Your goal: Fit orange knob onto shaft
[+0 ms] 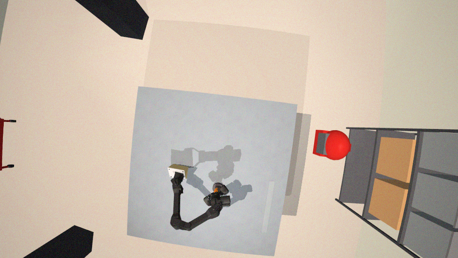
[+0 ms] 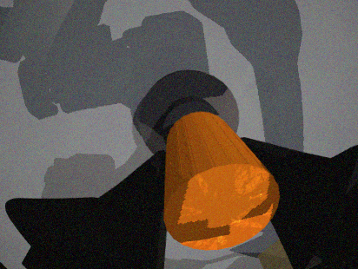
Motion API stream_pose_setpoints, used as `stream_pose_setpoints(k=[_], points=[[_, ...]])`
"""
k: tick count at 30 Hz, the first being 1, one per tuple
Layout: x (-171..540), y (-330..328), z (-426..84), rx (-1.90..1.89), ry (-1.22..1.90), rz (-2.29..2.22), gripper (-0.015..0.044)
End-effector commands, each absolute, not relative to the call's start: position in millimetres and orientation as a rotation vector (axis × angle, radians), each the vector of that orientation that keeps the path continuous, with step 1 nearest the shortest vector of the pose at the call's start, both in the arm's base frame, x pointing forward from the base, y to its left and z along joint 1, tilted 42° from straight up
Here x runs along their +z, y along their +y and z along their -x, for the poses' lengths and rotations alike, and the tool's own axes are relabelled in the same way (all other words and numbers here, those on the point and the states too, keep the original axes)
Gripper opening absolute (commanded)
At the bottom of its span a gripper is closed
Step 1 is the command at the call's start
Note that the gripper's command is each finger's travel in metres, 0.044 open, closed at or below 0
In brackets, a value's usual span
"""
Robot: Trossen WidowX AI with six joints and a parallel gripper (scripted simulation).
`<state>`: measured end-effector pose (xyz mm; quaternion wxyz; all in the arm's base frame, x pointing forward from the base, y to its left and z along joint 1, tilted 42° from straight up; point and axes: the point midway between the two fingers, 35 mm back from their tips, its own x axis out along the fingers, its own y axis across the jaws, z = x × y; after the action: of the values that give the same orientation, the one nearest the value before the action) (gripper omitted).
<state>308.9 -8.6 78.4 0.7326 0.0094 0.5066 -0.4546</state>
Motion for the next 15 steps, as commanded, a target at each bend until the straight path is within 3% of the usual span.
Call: stream_pose_setpoints(k=[1,15], points=[[80.6,-8.4,-311.9,-0.998,1.109,-0.023,0.0000],[76.5,-8.5,-311.3,-0.998,1.109,-0.023,0.0000]])
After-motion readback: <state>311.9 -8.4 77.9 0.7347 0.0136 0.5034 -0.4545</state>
